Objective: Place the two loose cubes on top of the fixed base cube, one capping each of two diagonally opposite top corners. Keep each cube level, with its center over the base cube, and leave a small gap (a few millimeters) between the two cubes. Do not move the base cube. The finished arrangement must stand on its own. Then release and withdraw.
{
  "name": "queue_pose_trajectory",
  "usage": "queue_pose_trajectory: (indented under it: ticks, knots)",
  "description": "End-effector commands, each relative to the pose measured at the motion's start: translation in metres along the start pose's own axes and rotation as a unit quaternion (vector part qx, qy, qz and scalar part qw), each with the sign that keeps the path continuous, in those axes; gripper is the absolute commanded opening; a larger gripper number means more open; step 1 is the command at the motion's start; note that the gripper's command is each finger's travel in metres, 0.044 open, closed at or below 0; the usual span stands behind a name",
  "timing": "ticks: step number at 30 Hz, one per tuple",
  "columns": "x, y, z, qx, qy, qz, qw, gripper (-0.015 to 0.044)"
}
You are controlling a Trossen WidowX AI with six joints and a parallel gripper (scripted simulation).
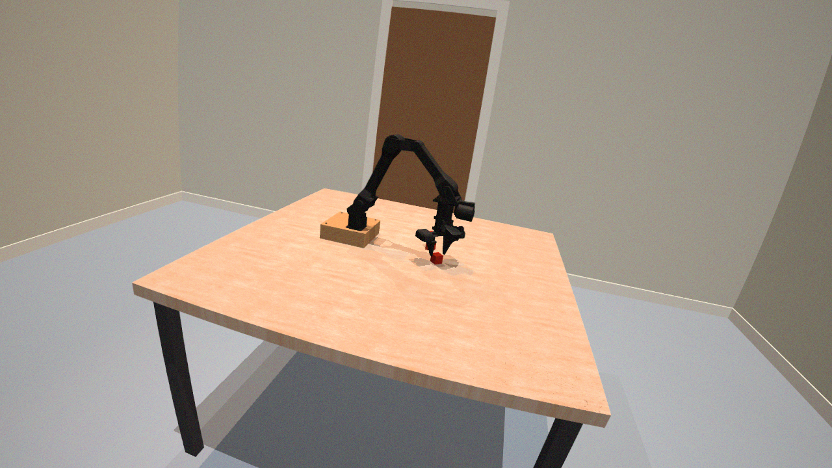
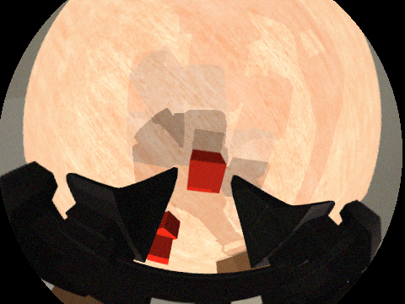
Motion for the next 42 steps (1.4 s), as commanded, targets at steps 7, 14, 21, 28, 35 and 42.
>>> queue_pose_trajectory:
  ticks: [7, 14, 21, 28, 35, 42]
  knots:
    - [-0.001, 0.000, 0.013, 0.000, 0.000, -0.003, 1.000, 0.0239]
    - [-0.001, 0.000, 0.013, 0.000, 0.000, -0.003, 1.000, 0.0105]
    - [0.001, 0.001, 0.000, 0.000, 0.001, -0.003, 1.000, 0.0105]
    - [0.003, 0.002, -0.022, 0.000, 0.001, -0.003, 1.000, 0.0105]
    - [0.004, 0.003, -0.044, 0.000, 0.001, -0.003, 1.000, 0.0105]
    - [0.003, 0.002, -0.066, 0.000, 0.001, -0.003, 1.000, 0.0105]
Point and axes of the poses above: the point midway between the two fingers, 35 mm back from their tips, its own z axis out along the fingers, its own x axis across the jaws, y = z × x, the point moved 1 cm from there along -z, back along the fingers, and after that the axes turned 11 degrees about z, right-handed, at the moved point
